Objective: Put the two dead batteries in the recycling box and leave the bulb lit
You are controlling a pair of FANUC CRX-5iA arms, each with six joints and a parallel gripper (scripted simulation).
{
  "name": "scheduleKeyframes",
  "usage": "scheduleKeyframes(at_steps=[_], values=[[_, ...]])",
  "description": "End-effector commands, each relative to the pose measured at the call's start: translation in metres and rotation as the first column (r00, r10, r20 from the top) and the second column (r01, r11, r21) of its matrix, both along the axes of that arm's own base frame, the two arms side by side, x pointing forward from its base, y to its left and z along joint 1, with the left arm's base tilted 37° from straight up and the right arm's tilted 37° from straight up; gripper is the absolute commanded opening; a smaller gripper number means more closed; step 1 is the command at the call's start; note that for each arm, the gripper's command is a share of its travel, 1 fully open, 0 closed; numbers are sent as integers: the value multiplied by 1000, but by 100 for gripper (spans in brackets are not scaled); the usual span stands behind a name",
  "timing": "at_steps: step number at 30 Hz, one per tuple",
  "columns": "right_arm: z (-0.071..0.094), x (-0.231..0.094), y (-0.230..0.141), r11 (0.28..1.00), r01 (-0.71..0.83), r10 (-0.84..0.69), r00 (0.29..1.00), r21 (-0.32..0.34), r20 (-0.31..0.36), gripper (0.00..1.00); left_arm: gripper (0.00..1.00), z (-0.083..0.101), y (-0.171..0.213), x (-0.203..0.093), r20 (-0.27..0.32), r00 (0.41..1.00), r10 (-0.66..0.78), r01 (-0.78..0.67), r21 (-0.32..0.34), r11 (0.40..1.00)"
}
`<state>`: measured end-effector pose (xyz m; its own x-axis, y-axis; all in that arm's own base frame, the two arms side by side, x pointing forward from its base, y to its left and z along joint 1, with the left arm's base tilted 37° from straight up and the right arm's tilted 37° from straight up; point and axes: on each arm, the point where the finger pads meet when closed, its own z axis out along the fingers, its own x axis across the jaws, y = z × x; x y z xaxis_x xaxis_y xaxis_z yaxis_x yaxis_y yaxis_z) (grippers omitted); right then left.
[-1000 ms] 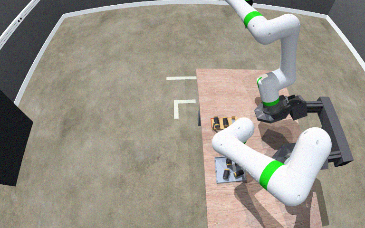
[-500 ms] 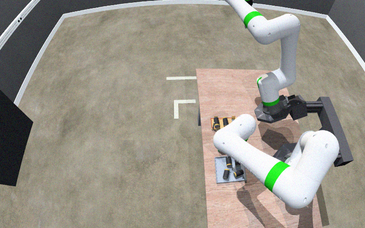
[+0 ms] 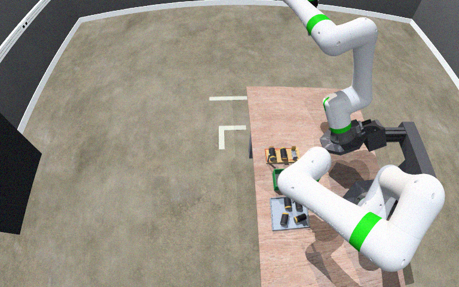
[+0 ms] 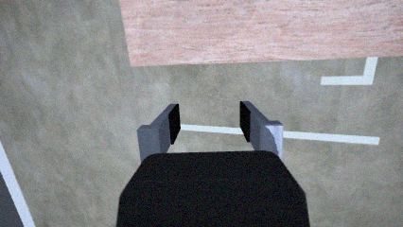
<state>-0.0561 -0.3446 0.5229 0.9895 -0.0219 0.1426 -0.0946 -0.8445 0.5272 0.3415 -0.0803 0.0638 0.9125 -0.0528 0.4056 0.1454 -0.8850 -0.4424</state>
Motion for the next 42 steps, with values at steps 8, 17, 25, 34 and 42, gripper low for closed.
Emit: scheduleKeyframes(at_steps=[8,17,25,34,42], values=[[1,-1,0,1000,1,-1,1000,-2,0,100,90,12,52,-41,1,1000,-3,3,-5,1000],[1,-1,0,1000,1,-1,1000,-2,0,100,90,12,52,-41,-1,1000,-5,5,-4,1000],[1,-1,0,1000,1,-1,1000,-2,0,100,90,12,52,-41,-54,994,-94,96,37,995],[1,-1,0,1000,1,-1,1000,-2,0,100,90,12,52,-41,-191,939,-287,311,111,944],[1,-1,0,1000,1,-1,1000,-2,0,100,90,12,52,-41,-409,754,-514,614,158,774]])
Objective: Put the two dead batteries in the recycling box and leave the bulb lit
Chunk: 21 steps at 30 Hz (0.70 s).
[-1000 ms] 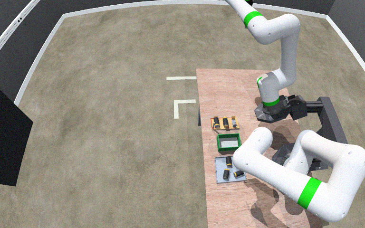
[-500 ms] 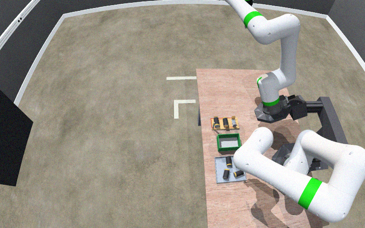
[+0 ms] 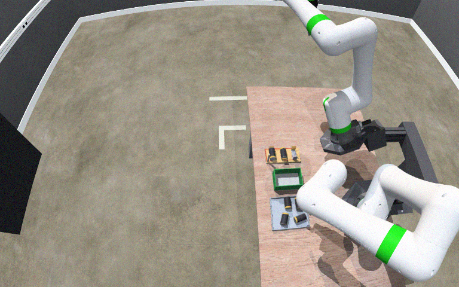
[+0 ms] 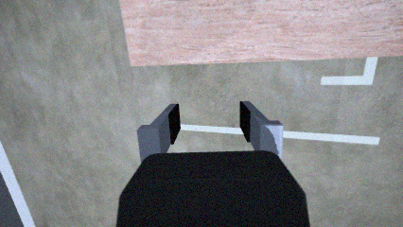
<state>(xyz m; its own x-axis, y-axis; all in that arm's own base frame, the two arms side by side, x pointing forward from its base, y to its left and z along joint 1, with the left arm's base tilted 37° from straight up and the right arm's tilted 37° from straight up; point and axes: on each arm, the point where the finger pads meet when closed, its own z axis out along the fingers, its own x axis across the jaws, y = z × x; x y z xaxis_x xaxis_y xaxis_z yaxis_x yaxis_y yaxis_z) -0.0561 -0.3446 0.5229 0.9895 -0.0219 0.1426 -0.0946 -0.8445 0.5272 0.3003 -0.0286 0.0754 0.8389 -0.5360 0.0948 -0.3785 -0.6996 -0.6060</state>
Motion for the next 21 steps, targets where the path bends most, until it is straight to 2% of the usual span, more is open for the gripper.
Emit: scheduleKeyframes(at_steps=[1,6,8,15,21], values=[[1,-1,0,1000,1,-1,1000,-2,0,100,90,1,0,0,-127,974,-186,195,63,979],[1,-1,0,1000,1,-1,1000,-2,0,100,90,1,0,0,-244,909,-337,372,115,921],[1,-1,0,1000,1,-1,1000,-2,0,100,90,1,0,0,-244,909,-337,372,115,921],[1,-1,0,1000,1,-1,1000,-2,0,100,90,1,0,0,-353,819,-452,524,141,840],[1,-1,0,1000,1,-1,1000,-2,0,100,90,1,0,0,-384,788,-481,566,145,812]])
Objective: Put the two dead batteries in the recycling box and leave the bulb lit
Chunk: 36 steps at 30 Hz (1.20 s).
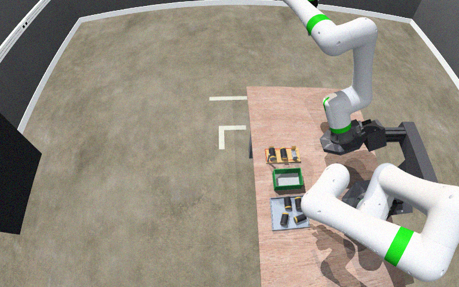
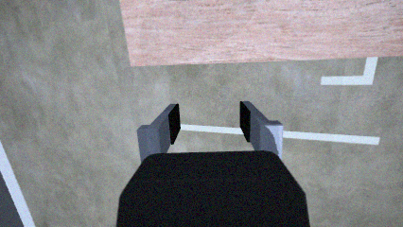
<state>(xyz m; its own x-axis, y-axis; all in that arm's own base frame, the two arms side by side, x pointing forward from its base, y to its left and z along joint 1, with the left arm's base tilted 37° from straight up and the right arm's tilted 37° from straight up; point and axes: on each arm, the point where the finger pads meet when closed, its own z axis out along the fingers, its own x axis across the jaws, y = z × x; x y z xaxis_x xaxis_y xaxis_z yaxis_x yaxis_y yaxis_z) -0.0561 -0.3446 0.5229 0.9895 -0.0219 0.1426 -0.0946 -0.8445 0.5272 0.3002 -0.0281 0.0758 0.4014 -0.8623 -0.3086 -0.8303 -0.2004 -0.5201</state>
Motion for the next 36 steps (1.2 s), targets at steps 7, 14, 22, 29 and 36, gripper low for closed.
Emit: scheduleKeyframes(at_steps=[7,14,22,29,36], values=[[1,-1,0,1000,1,-1,1000,-2,0,100,90,0,0,0,-15,1000,-21,21,1,1000],[1,-1,0,1000,1,-1,1000,-2,0,100,90,-17,9,9,-15,1000,-21,21,1,1000],[1,-1,0,1000,1,-1,1000,-2,0,100,90,-63,36,31,-15,1000,-21,21,1,1000],[1,-1,0,1000,1,-1,1000,-2,0,100,90,-63,36,31,-15,1000,-21,21,1,1000],[1,-1,0,1000,1,-1,1000,-2,0,100,90,-63,36,31,-15,1000,-21,21,1,1000]])
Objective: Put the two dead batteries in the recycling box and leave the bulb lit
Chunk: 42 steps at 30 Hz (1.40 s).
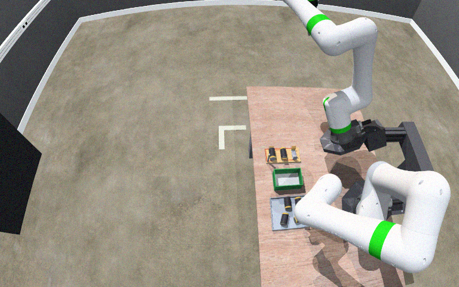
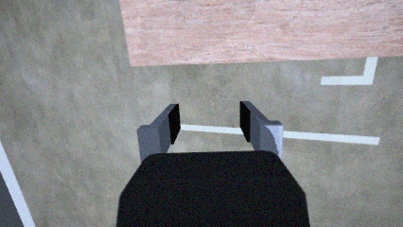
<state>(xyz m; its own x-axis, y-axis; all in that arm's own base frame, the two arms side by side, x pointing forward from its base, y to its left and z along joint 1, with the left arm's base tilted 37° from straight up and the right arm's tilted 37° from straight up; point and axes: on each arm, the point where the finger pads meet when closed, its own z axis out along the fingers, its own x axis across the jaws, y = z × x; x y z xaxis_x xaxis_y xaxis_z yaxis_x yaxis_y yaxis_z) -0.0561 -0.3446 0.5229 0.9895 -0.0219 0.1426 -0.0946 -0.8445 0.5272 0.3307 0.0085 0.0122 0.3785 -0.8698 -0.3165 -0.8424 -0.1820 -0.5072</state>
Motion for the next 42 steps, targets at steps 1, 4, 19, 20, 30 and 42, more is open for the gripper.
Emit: scheduleKeyframes(at_steps=[1,4,19,20,30,42], values=[[1,-1,0,1000,1,-1,1000,-2,0,100,90,0,-1,0,1,1000,0,0,-1,1000],[1,-1,0,1000,1,-1,1000,-2,0,100,90,0,-1,0,1,1000,0,0,-1,1000],[1,-1,0,1000,1,-1,1000,-2,0,100,90,0,-1,0,1,1000,0,0,-1,1000],[1,-1,0,1000,1,-1,1000,-2,0,100,90,0,-1,0,1,1000,0,0,-1,1000],[1,-1,0,1000,1,-1,1000,-2,0,100,90,-21,12,11,1,1000,0,0,-1,1000],[1,-1,0,1000,1,-1,1000,-2,0,100,90,-29,16,14,1,1000,0,0,-1,1000]])
